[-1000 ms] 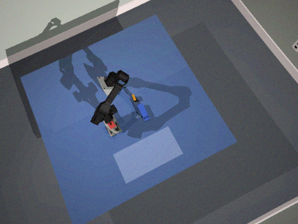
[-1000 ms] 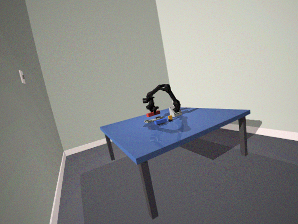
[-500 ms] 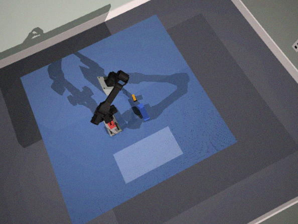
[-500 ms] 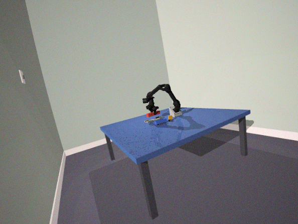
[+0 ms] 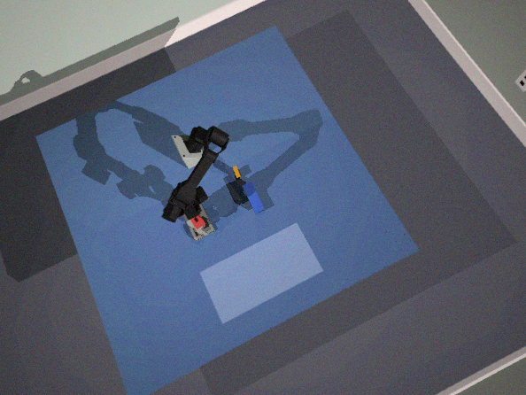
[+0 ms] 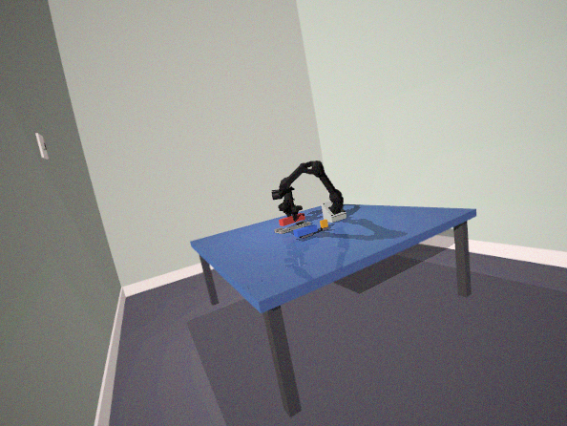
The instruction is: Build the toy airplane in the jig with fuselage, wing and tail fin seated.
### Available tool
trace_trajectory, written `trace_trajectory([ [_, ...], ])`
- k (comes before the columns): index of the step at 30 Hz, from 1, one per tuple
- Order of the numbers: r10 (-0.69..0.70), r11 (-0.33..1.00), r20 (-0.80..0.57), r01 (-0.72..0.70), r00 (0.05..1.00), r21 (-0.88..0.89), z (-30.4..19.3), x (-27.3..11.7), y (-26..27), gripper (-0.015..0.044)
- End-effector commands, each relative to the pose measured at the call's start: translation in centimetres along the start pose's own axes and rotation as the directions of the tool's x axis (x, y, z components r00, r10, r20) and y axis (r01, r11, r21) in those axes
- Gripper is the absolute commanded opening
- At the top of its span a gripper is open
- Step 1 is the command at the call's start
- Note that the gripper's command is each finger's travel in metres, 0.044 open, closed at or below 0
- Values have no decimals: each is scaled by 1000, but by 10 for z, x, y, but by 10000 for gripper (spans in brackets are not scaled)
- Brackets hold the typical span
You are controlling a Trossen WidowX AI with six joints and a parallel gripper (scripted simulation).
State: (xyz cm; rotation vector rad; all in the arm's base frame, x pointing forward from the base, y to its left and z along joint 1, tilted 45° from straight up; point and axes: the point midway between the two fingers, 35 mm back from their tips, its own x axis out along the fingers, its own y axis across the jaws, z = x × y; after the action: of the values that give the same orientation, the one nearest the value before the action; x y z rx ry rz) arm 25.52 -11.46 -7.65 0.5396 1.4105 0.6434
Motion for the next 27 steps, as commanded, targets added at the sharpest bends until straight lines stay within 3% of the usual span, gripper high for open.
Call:
trace_trajectory([
  [1,4,1000,2,-4,1000,6,0,9,0,195],
  [13,5,1000,2,-5,1000,6,-1,19,1,195],
  [18,3,1000,-2,-3,1000,1,-1,17,0,161],
  [23,3,1000,-2,-3,1000,1,-1,17,0,30],
  [27,3,1000,-2,-3,1000,1,-1,17,0,135],
])
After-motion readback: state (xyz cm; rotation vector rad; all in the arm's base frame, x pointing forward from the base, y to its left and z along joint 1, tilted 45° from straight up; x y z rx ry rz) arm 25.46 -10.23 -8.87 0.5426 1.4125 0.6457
